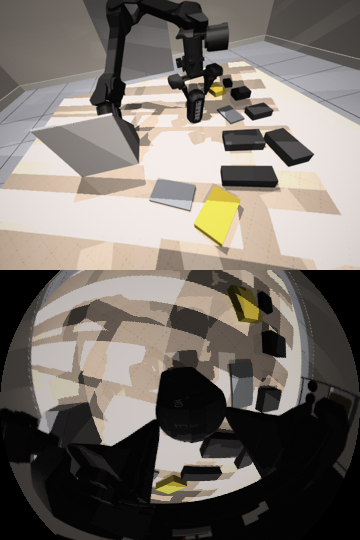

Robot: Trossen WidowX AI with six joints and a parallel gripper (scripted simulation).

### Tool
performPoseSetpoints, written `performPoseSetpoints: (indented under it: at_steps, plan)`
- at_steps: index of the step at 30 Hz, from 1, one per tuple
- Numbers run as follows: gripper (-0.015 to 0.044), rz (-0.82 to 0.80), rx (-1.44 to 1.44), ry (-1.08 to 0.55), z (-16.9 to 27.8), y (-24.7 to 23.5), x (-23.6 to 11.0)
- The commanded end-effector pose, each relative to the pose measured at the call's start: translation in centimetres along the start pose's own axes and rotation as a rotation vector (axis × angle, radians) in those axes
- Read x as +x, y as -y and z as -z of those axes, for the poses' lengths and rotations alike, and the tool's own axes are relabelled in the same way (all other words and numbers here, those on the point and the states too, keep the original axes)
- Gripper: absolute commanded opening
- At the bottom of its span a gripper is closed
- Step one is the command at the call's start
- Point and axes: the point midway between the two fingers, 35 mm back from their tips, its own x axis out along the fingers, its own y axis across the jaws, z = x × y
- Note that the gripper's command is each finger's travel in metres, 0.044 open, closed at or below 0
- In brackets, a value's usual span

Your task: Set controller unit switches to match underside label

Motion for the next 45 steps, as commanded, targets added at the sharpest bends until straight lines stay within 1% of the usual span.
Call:
performPoseSetpoints:
  at_steps: [1,45]
  plan:
    - [0.0338,-0.014,0.000,0.004,0.4,-0.1,0.5]
    - [0.0338,-0.014,0.000,0.003,3.8,-0.2,1.7]
